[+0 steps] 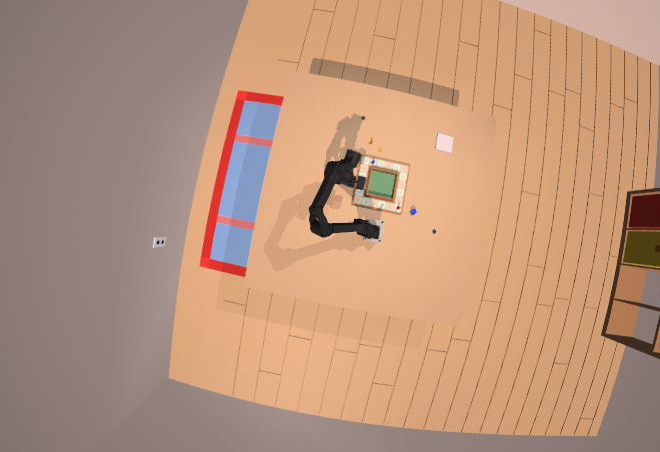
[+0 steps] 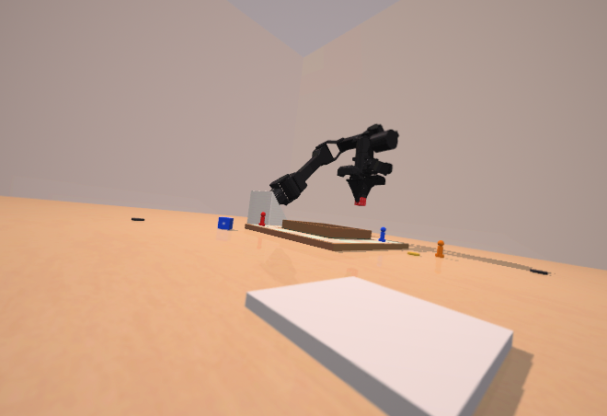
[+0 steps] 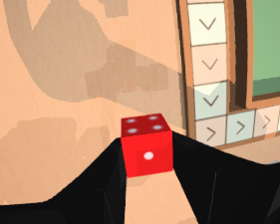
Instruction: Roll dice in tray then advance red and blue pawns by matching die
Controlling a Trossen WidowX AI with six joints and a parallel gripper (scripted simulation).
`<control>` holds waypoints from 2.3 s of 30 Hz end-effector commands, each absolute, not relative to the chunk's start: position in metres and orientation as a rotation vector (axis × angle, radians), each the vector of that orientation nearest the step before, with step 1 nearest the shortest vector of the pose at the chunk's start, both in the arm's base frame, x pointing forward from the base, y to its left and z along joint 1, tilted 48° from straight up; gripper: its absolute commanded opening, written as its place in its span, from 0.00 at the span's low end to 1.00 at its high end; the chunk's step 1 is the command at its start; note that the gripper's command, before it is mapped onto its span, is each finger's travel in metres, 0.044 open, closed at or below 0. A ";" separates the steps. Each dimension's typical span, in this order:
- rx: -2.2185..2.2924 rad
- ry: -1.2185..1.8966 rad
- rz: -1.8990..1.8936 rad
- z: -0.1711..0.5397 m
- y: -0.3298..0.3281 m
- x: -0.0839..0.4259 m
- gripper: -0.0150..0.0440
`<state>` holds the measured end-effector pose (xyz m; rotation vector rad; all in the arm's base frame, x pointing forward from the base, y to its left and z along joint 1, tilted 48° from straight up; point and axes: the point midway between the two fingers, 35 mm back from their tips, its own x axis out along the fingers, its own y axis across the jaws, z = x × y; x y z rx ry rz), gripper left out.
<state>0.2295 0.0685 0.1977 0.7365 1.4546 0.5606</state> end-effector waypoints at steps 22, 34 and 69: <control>1.187 1.646 0.100 0.146 0.008 0.261 0.25; 1.464 1.726 -0.224 0.099 -0.022 0.271 0.25; 1.454 1.582 -1.091 0.018 -0.049 0.261 0.25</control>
